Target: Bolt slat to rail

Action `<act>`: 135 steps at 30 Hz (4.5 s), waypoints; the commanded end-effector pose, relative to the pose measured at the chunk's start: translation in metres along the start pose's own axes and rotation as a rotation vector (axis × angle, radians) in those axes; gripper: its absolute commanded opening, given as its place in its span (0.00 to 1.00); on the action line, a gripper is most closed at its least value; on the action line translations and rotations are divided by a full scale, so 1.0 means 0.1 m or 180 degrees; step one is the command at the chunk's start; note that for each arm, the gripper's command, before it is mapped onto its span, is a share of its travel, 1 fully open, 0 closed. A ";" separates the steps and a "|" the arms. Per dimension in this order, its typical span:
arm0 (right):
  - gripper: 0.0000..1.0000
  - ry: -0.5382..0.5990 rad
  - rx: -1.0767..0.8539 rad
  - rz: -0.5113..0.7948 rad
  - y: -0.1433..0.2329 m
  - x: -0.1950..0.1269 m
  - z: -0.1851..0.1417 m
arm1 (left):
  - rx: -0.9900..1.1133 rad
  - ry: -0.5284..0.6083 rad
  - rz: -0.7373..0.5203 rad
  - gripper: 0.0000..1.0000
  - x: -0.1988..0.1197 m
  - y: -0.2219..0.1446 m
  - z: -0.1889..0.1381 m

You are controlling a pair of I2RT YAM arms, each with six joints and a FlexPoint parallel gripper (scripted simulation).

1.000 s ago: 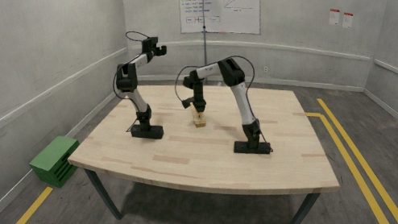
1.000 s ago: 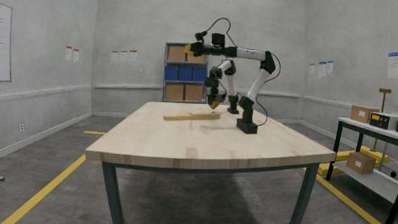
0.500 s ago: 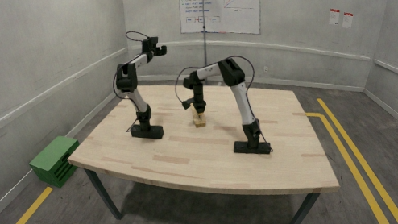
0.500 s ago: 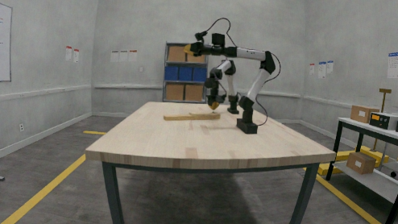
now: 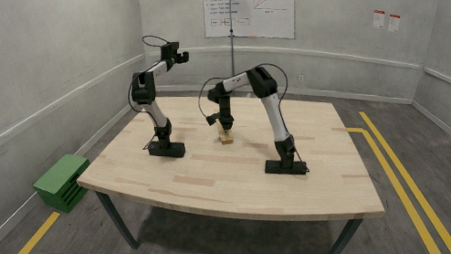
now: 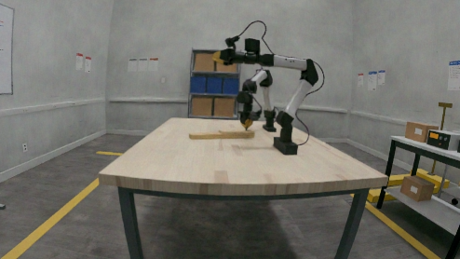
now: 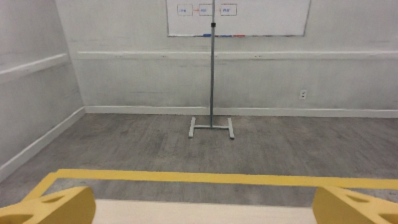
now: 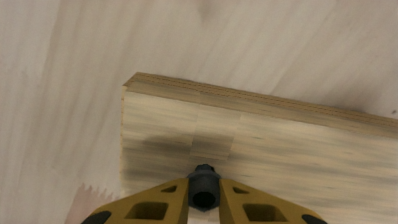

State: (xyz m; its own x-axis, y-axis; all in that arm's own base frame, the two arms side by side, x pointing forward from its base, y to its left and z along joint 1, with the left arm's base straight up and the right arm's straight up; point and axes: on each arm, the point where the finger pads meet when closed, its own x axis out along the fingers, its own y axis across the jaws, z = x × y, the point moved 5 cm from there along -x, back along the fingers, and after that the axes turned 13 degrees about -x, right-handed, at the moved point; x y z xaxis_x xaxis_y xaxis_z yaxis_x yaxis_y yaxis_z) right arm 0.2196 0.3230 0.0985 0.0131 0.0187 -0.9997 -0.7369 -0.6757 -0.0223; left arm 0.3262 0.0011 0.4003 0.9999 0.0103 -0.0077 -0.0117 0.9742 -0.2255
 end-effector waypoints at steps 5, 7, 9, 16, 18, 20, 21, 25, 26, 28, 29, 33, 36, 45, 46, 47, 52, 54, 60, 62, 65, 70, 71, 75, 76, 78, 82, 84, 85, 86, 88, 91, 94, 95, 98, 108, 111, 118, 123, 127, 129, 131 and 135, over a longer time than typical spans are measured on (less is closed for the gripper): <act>0.14 0.0015 0.0012 0.0068 0.00 0.19 -0.01 | 0.0002 -0.0054 -0.0046 1.00 -0.02 -0.02 0.05; 0.14 0.0017 0.0012 0.0080 0.01 0.21 -0.01 | 0.0002 -0.0054 -0.0046 1.00 -0.02 -0.02 0.05; 0.14 0.0021 0.0012 0.0096 0.01 0.23 -0.01 | 0.0002 -0.0054 -0.0046 1.00 -0.02 -0.02 0.05; 0.14 0.0025 0.0018 0.0112 0.02 0.26 -0.01 | 0.0002 -0.0054 -0.0046 1.00 -0.02 -0.02 0.05; 0.14 0.0025 0.0018 0.0112 0.02 0.26 -0.01 | 0.0002 -0.0054 -0.0046 1.00 -0.02 -0.02 0.05; 0.14 0.0034 0.0018 0.0152 0.04 0.25 -0.02 | 0.0002 -0.0054 -0.0046 1.00 -0.02 -0.02 0.05; 0.14 0.0024 0.0018 0.0110 0.00 0.22 -0.01 | 0.0002 -0.0054 -0.0046 1.00 -0.02 -0.02 0.05; 0.14 0.0007 0.0018 0.0035 -0.01 0.13 -0.01 | 0.0002 -0.0054 -0.0046 1.00 -0.02 -0.02 0.05; 0.14 0.0007 0.0018 0.0035 -0.01 0.12 -0.01 | 0.0002 -0.0054 -0.0046 1.00 -0.02 -0.02 0.05; 0.14 0.0007 0.0018 0.0035 -0.01 0.12 -0.01 | 0.0002 -0.0054 -0.0046 1.00 -0.02 -0.02 0.05; 0.14 0.0007 0.0018 0.0035 -0.01 0.12 -0.01 | 0.0002 -0.0054 -0.0046 1.00 -0.02 -0.02 0.05; 0.14 0.0007 0.0018 0.0035 -0.01 0.12 -0.01 | 0.0002 -0.0054 -0.0046 1.00 -0.02 -0.02 0.05; 0.14 0.0007 0.0018 0.0035 -0.01 0.11 -0.01 | 0.0002 -0.0054 -0.0046 1.00 -0.02 -0.02 0.05; 0.14 0.0007 0.0018 0.0035 -0.01 0.10 -0.01 | 0.0002 -0.0054 -0.0046 1.00 -0.02 -0.02 0.05; 0.14 0.0007 0.0018 0.0035 -0.01 0.10 -0.01 | 0.0002 -0.0054 -0.0046 1.00 -0.02 -0.02 0.05; 0.14 0.0007 0.0018 0.0035 -0.01 0.10 -0.01 | 0.0002 -0.0054 -0.0046 1.00 -0.02 -0.02 0.05; 0.14 0.0007 0.0017 0.0034 -0.01 0.10 -0.01 | 0.0002 -0.0054 -0.0046 1.00 -0.02 -0.02 0.05; 0.14 0.0007 0.0074 0.0034 0.00 0.10 0.00 | 0.0002 -0.0054 -0.0046 1.00 -0.02 -0.02 0.05; 0.14 0.0014 0.0444 0.0032 0.00 0.10 0.00 | 0.0002 -0.0054 -0.0046 1.00 -0.02 -0.02 0.05; 0.14 0.0015 0.0571 0.0032 0.00 0.10 0.00 | 0.0002 -0.0054 -0.0046 1.00 -0.02 -0.02 0.05; 0.14 0.0015 0.0634 0.0032 0.00 0.10 0.00 | 0.0002 -0.0054 -0.0046 1.00 -0.02 -0.02 0.05; 0.14 0.0017 0.0952 0.0031 0.00 0.10 0.00 | 0.0002 -0.0054 -0.0046 1.00 -0.02 -0.02 0.05; 0.14 0.0017 0.1015 0.0031 0.00 0.10 0.00 | 0.0002 -0.0054 -0.0046 1.00 -0.02 -0.02 0.05; 0.14 0.0019 0.1269 0.0030 0.00 0.10 0.00 | 0.0002 -0.0054 -0.0046 1.00 -0.02 -0.02 0.05; 0.14 0.0019 0.1333 0.0030 0.00 0.10 0.00 | 0.0002 -0.0054 -0.0046 1.00 -0.02 -0.02 0.05; 0.14 0.0020 0.1460 0.0029 0.00 0.10 0.00 | 0.0002 -0.0054 -0.0046 1.00 -0.02 -0.02 0.05; 0.14 0.0020 0.1587 0.0029 -0.01 0.10 0.00 | 0.0002 -0.0054 -0.0046 1.00 -0.02 -0.02 0.05; 0.14 0.0021 0.1714 0.0029 -0.01 0.10 0.00 | 0.0002 -0.0054 -0.0046 1.00 -0.02 -0.02 0.05; 0.14 0.0021 0.1777 0.0028 -0.01 0.10 0.00 | 0.0002 -0.0054 -0.0046 1.00 -0.02 -0.02 0.05; 0.14 0.0022 0.1841 0.0028 -0.01 0.10 0.00 | 0.0002 -0.0054 -0.0046 1.00 -0.02 -0.02 0.05; 0.14 0.0022 0.1968 0.0028 -0.01 0.10 0.00 | 0.0002 -0.0054 -0.0046 1.00 -0.02 -0.02 0.05; 0.14 0.0023 0.2158 0.0027 -0.01 0.10 0.00 | 0.0002 -0.0054 -0.0046 1.00 -0.02 -0.02 0.05; 0.14 0.0024 0.2349 0.0026 -0.01 0.10 0.00 | 0.0002 -0.0054 -0.0046 1.00 -0.02 -0.02 0.05; 0.14 0.0025 0.2412 0.0026 -0.01 0.10 0.00 | 0.0002 -0.0054 -0.0046 1.00 -0.02 -0.02 0.05; 0.14 0.0025 0.2539 0.0026 -0.01 0.10 0.00 | 0.0002 -0.0054 -0.0046 1.00 -0.02 -0.02 0.05; 0.14 0.0028 0.3111 0.0023 -0.01 0.10 0.00 | 0.0002 -0.0054 -0.0046 1.00 -0.02 -0.02 0.05; 0.14 0.0029 0.3301 0.0022 -0.01 0.10 0.00 | 0.0002 -0.0054 -0.0046 1.00 -0.02 -0.02 0.05; 0.14 0.0030 0.3619 0.0021 -0.01 0.10 0.00 | 0.0002 -0.0054 -0.0046 1.00 -0.02 -0.02 0.05; 0.14 0.0032 0.3936 0.0019 -0.01 0.10 0.00 | 0.0002 -0.0054 -0.0046 1.00 -0.02 -0.02 0.05; 0.14 0.0033 0.4190 0.0018 -0.01 0.10 0.00 | 0.0002 -0.0054 -0.0046 1.00 -0.02 -0.02 0.05; 0.14 0.0026 0.4317 0.0012 -0.01 0.10 0.00 | 0.0002 -0.0054 -0.0046 1.00 -0.02 -0.02 0.05; 0.14 0.0012 0.4444 0.0000 -0.02 0.10 0.00 | 0.0002 -0.0054 -0.0046 1.00 -0.02 -0.02 0.05; 0.14 -0.0002 0.4571 -0.0010 -0.03 0.10 0.00 | 0.0002 -0.0054 -0.0046 1.00 -0.02 -0.02 0.05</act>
State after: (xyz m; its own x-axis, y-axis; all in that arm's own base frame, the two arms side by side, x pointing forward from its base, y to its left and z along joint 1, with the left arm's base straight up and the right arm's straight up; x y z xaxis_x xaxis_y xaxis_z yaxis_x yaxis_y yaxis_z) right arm 0.2207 0.3230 0.0970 0.0156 0.0225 -0.9996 -0.8154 0.5790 0.0003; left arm 0.3262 0.0011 0.4003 0.9999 0.0103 -0.0077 -0.0117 0.9742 -0.2255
